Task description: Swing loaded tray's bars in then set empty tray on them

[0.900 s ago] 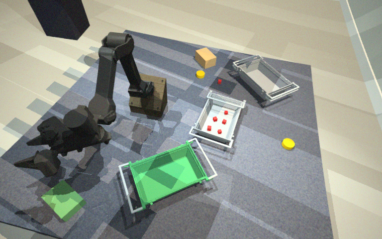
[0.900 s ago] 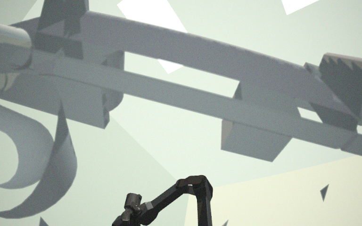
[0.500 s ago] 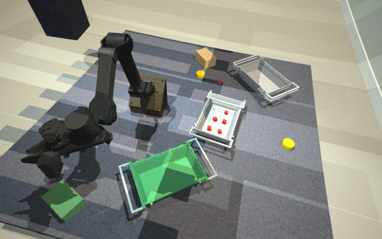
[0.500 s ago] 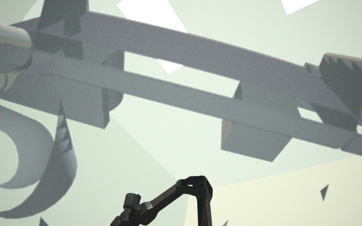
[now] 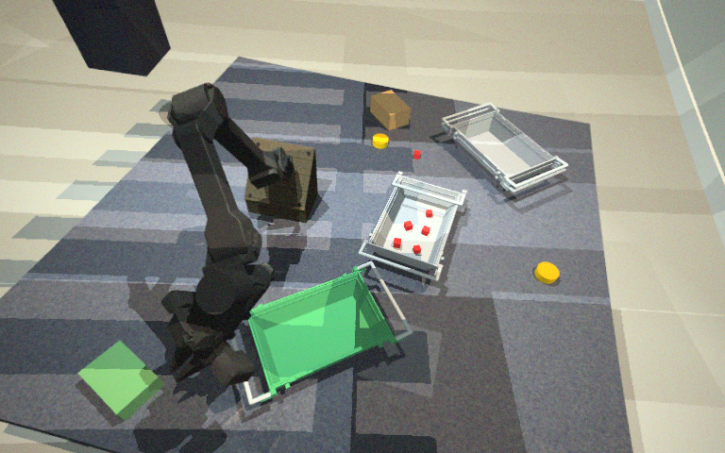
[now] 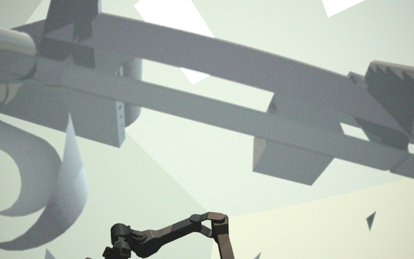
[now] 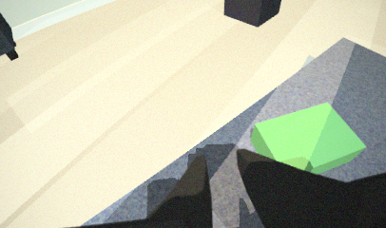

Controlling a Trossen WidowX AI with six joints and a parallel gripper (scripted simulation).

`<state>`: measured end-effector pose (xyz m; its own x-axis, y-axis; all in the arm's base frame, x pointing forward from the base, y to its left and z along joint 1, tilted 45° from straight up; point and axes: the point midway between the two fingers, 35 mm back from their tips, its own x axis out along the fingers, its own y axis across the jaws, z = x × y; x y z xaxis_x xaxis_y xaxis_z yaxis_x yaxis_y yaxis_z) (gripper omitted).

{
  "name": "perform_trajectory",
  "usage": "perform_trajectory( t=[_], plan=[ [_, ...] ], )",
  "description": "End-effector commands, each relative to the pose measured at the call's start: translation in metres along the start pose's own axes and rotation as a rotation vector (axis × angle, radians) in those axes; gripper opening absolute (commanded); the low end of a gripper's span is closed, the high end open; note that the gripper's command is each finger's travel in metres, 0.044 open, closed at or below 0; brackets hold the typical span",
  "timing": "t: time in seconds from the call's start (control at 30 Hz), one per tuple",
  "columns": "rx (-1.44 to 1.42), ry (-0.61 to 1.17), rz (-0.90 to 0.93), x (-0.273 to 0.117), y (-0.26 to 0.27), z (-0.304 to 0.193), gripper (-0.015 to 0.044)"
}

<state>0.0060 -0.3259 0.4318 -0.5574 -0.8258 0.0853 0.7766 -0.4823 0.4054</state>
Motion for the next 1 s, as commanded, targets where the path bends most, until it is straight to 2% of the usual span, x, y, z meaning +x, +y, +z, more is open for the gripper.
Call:
perform_trajectory(
  t=[0.0, 0.2, 0.47, 0.67, 0.9, 0.97],
  plan=[
    [-0.107, 0.089, 0.086, -0.012, 0.027, -0.028, 0.0082],
    [-0.333, 0.293, 0.286, -0.055, 0.081, -0.105, 0.0082],
    [-0.750, 0.504, 0.568, -0.151, 0.116, -0.198, 0.0082],
    [-1.132, 0.594, 0.758, -0.231, 0.110, -0.253, 0.0082],
    [-1.689, 0.625, 0.951, -0.325, 0.067, -0.302, 0.0082],
    [-1.793, 0.616, 0.978, -0.340, 0.056, -0.307, 0.0082]
  ],
)
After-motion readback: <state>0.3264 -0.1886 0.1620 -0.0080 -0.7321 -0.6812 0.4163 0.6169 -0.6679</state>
